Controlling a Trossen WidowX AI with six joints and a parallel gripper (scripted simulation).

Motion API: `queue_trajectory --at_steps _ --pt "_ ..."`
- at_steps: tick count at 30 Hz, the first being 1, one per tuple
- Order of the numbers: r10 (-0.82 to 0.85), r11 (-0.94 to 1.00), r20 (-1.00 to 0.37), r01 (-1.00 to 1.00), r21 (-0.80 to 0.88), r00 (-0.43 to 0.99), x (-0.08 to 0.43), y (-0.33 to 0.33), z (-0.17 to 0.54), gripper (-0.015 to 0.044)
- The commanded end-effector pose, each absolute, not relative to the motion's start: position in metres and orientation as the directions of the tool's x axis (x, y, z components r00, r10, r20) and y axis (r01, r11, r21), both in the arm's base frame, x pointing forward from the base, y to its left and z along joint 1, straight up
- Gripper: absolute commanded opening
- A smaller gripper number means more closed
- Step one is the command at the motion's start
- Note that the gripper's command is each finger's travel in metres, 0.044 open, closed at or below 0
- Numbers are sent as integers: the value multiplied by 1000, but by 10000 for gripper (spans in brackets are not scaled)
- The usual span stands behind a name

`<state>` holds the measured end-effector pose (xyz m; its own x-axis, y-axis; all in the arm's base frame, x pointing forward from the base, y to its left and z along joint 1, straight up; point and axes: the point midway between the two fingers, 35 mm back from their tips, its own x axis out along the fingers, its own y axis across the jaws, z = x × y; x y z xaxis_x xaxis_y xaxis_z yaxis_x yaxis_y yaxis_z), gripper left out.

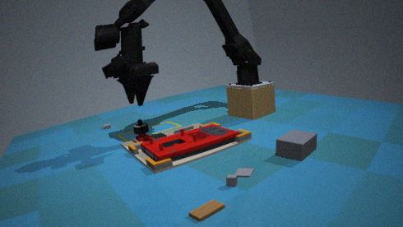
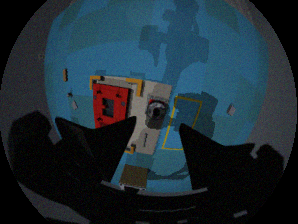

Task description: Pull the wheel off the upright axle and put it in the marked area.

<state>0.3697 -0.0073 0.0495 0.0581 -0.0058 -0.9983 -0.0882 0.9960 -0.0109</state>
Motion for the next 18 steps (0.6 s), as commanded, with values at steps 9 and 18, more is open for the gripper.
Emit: queue_trajectory --at_steps 9,18 --pt "-4 995 -999 -97 -8 39 369 -7 -15 300" --pt "-5 996 -1000 -91 -7 23 366 -7 -14 162"
